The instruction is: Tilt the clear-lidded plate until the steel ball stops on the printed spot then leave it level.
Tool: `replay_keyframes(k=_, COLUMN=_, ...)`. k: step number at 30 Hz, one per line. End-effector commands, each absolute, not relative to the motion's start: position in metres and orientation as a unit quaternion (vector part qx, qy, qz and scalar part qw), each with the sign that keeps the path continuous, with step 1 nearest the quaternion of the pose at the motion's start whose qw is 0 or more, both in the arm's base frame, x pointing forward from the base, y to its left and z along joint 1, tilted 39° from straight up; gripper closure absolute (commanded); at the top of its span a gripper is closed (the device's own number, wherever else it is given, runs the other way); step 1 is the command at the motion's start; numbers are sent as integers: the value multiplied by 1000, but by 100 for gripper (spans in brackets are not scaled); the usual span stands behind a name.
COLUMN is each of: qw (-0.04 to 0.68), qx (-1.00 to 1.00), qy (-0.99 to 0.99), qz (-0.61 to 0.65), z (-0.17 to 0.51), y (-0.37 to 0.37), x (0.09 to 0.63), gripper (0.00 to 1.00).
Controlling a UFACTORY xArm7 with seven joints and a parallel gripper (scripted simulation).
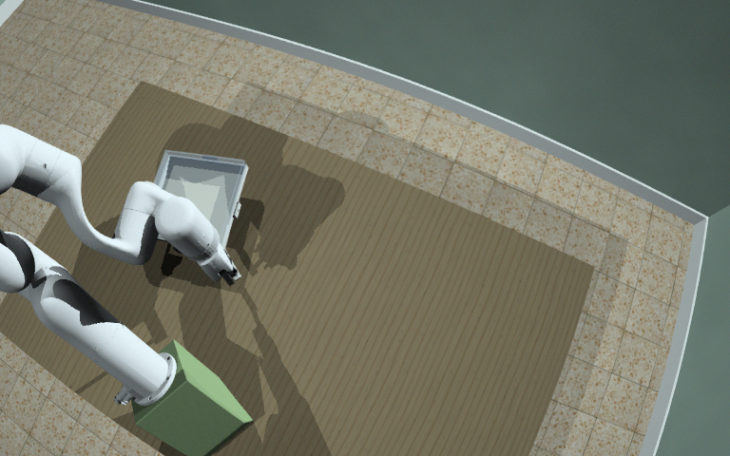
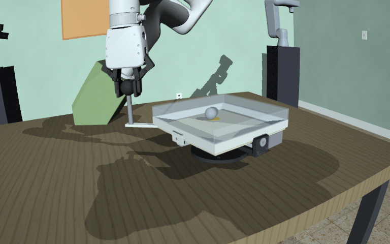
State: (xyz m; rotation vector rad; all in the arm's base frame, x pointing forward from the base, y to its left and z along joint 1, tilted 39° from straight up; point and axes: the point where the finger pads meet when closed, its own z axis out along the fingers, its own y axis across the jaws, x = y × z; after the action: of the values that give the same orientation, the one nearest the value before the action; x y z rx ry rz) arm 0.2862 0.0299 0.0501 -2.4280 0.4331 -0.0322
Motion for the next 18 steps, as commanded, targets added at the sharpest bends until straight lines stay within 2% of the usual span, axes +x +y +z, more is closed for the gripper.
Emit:
replay_keyframes(k=1, qw=331, qx=-929, qy=167, qz=-17, z=51, y=28, x=290, gripper=100)
replay_keyframes(k=18, qw=331, qx=-929, qy=167, qz=-17, z=51, y=30, x=285, gripper=100)
